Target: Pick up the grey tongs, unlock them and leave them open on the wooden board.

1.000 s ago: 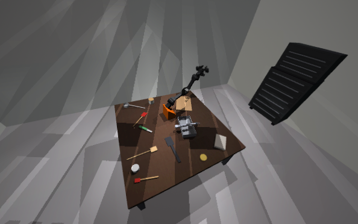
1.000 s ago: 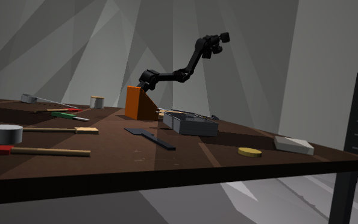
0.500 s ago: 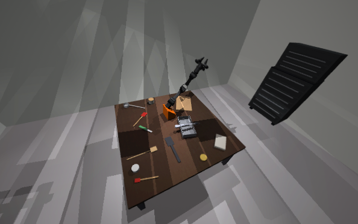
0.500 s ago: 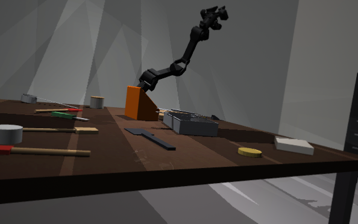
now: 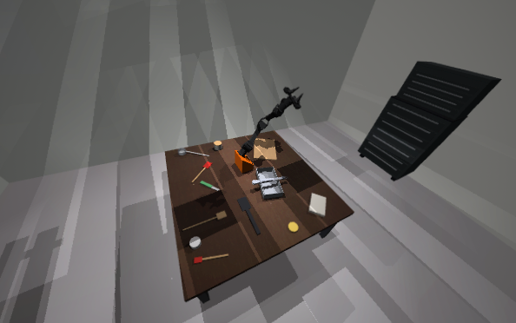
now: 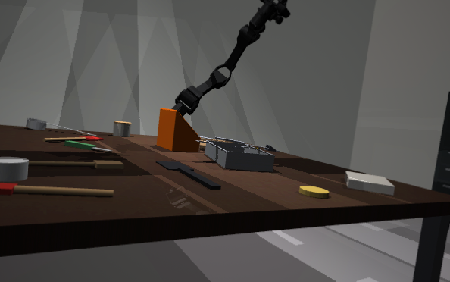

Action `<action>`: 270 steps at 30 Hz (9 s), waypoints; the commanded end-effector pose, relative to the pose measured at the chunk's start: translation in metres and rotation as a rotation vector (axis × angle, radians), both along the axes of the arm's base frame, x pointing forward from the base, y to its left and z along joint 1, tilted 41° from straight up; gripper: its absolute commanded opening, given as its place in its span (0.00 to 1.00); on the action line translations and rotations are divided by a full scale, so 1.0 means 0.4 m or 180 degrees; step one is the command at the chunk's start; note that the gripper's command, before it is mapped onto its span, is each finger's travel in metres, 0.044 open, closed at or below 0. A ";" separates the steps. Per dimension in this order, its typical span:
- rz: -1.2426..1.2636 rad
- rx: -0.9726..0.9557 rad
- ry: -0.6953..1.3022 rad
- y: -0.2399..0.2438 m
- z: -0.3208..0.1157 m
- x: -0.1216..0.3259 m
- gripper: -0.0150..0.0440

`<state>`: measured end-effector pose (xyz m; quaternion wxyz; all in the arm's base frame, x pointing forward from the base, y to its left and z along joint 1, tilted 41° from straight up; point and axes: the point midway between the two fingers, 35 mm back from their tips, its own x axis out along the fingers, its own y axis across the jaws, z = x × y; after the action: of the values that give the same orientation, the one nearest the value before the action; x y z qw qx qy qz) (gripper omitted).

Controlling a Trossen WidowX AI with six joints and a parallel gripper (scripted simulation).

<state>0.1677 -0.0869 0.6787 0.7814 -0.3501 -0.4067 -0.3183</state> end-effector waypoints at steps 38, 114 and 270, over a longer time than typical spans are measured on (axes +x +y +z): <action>0.2589 -0.0322 0.5412 0.533 -1.260 0.484 0.69; 0.2919 -0.0569 0.6120 0.707 -1.552 0.441 0.69; 0.4243 -0.3673 0.5911 0.906 -1.091 -0.165 0.00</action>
<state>0.1135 0.2734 0.2399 0.5195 -0.4455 0.1234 0.7186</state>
